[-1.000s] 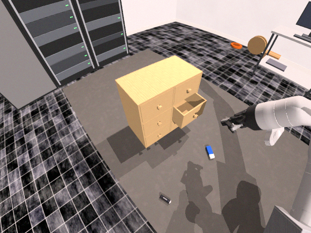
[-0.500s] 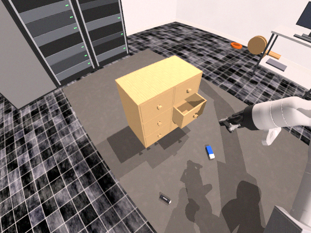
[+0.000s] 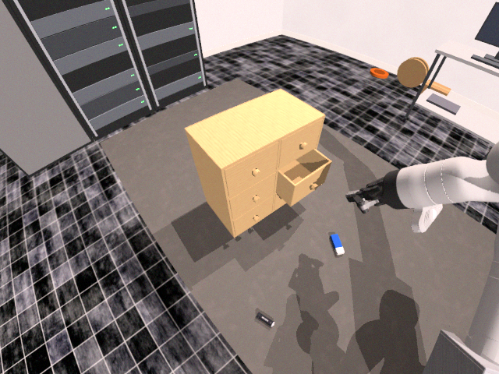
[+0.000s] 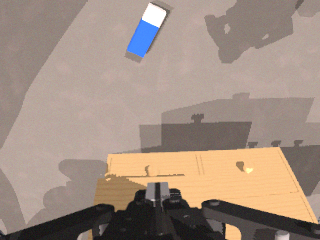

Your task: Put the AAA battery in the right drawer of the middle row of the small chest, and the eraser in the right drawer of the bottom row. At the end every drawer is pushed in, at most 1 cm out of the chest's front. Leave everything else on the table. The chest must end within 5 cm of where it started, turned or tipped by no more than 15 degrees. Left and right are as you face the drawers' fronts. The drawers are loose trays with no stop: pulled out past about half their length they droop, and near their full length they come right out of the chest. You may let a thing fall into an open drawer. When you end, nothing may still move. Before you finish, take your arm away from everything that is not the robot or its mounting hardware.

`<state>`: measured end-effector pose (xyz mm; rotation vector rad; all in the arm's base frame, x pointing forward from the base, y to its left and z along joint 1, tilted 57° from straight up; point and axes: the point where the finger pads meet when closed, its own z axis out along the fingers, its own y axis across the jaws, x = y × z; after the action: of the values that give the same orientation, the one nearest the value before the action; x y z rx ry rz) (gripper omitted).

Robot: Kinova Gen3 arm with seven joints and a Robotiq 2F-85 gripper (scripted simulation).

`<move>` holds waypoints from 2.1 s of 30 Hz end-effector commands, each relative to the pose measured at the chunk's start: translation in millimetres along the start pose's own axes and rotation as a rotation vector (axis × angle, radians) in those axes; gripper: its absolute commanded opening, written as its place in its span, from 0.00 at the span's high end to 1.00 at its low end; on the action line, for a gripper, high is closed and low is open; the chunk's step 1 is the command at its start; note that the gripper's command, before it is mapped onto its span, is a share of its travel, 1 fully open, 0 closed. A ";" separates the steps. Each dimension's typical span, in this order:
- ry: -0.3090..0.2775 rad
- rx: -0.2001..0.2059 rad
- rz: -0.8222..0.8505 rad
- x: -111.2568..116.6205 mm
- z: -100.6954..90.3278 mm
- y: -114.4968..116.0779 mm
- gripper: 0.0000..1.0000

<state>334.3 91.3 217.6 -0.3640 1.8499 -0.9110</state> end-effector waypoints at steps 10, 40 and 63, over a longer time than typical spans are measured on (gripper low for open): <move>0.003 0.006 0.011 1.2 16.6 -2.9 1.00; -0.005 0.000 0.006 -6.7 71.8 -0.2 1.00; -0.006 0.000 0.006 -7.3 80.0 -0.3 1.00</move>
<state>405.8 59.1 205.3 -0.3636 1.8469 -0.9164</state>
